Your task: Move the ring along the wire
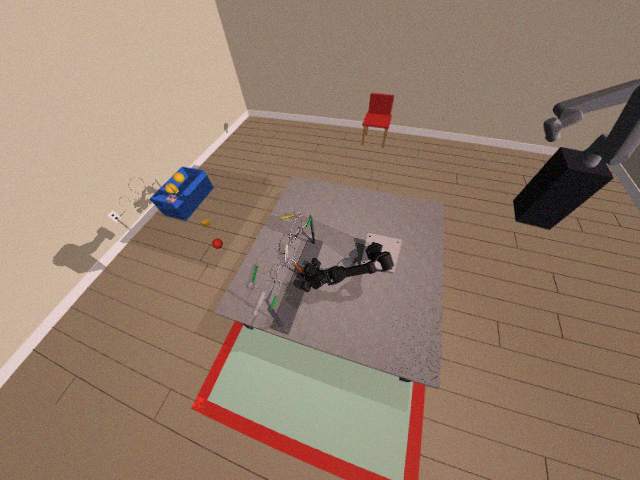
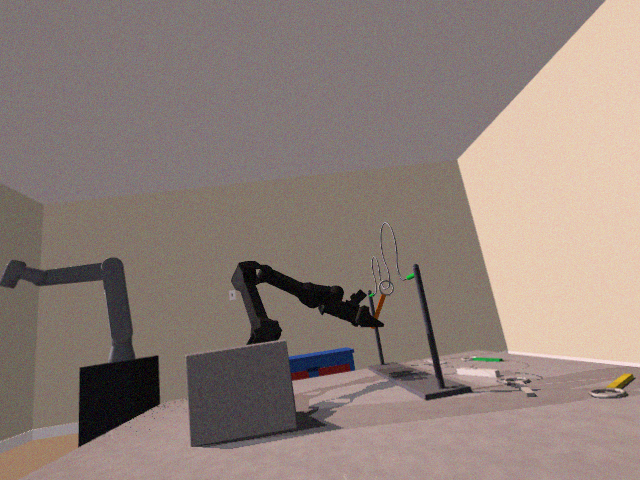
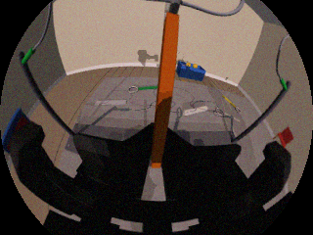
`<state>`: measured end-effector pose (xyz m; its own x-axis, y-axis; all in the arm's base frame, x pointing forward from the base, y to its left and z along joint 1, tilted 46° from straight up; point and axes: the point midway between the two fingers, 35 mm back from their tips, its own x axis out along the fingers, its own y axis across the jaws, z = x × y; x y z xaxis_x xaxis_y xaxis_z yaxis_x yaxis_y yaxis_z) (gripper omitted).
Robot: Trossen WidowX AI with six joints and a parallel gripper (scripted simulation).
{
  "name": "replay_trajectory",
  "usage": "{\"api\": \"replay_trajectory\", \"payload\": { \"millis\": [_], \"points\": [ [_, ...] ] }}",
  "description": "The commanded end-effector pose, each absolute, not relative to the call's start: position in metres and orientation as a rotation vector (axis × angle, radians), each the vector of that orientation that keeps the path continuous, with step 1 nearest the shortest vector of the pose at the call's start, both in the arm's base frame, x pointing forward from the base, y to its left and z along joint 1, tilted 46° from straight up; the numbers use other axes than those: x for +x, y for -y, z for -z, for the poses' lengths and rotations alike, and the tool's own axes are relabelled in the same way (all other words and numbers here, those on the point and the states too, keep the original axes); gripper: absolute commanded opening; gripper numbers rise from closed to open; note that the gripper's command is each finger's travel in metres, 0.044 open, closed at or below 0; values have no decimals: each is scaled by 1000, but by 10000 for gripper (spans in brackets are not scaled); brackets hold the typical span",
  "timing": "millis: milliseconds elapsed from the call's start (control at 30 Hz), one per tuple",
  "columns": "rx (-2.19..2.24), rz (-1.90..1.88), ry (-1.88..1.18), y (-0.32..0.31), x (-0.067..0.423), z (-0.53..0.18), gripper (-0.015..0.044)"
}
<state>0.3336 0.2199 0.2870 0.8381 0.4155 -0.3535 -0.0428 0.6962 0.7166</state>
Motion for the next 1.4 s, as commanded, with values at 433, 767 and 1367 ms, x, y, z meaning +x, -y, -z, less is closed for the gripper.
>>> {"api": "replay_trajectory", "payload": {
  "millis": [433, 767, 1367],
  "points": [
    [680, -234, -532, -202, 336, -264, -150],
    [576, -202, -529, -187, 338, -250, -150],
    [312, -125, -515, -151, 342, -229, -150]
  ]
}}
